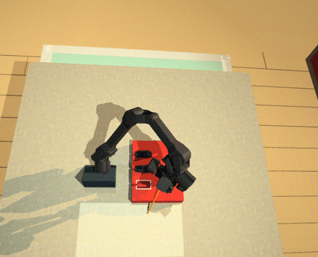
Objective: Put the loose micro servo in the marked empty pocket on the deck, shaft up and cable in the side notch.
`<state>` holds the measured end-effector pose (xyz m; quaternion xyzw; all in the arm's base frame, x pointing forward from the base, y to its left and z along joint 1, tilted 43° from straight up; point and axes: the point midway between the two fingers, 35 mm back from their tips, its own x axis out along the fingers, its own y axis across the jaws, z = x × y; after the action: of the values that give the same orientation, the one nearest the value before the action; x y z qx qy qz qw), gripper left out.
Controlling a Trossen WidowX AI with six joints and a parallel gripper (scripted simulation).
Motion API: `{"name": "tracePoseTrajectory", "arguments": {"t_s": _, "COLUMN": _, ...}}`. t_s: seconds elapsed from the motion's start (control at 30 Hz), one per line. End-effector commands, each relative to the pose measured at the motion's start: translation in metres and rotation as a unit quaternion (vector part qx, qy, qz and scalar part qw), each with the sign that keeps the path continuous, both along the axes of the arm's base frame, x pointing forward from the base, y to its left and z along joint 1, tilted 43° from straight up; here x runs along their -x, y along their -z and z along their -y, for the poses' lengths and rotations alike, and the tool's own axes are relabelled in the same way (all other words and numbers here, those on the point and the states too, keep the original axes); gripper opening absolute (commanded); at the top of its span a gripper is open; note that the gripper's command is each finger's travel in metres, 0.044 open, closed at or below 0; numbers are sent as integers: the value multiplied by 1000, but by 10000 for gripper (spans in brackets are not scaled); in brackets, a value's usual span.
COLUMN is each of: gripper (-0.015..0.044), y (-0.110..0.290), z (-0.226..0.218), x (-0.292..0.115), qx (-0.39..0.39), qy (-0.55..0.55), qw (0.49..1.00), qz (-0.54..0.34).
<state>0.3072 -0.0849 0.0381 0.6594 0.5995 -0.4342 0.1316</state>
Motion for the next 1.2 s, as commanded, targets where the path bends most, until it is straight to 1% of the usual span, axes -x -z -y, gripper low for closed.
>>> {"name": "tracePoseTrajectory", "arguments": {"t_s": 0.0, "gripper": 0, "y": -1, "z": 4, "x": -2, "qx": 10, "qy": 49, "qw": 998, "qz": -38}}
{"name": "tracePoseTrajectory", "arguments": {"t_s": 0.4, "gripper": 0, "y": -1, "z": 4, "x": -2, "qx": 28, "qy": 197, "qw": 964, "qz": -174}}
{"name": "tracePoseTrajectory", "arguments": {"t_s": 0.6, "gripper": 0, "y": -1, "z": 4, "x": -2, "qx": 37, "qy": 268, "qw": 933, "qz": -239}}
{"name": "tracePoseTrajectory", "arguments": {"t_s": 0.83, "gripper": 0, "y": -1, "z": 4, "x": -2, "qx": 47, "qy": 347, "qw": 883, "qz": -313}}
{"name": "tracePoseTrajectory", "arguments": {"t_s": 0.93, "gripper": 0, "y": -1, "z": 4, "x": -2, "qx": 49, "qy": 363, "qw": 871, "qz": -327}}
{"name": "tracePoseTrajectory", "arguments": {"t_s": 1.17, "gripper": 0, "y": -1, "z": 5, "x": 2, "qx": 49, "qy": 363, "qw": 871, "qz": -327}}
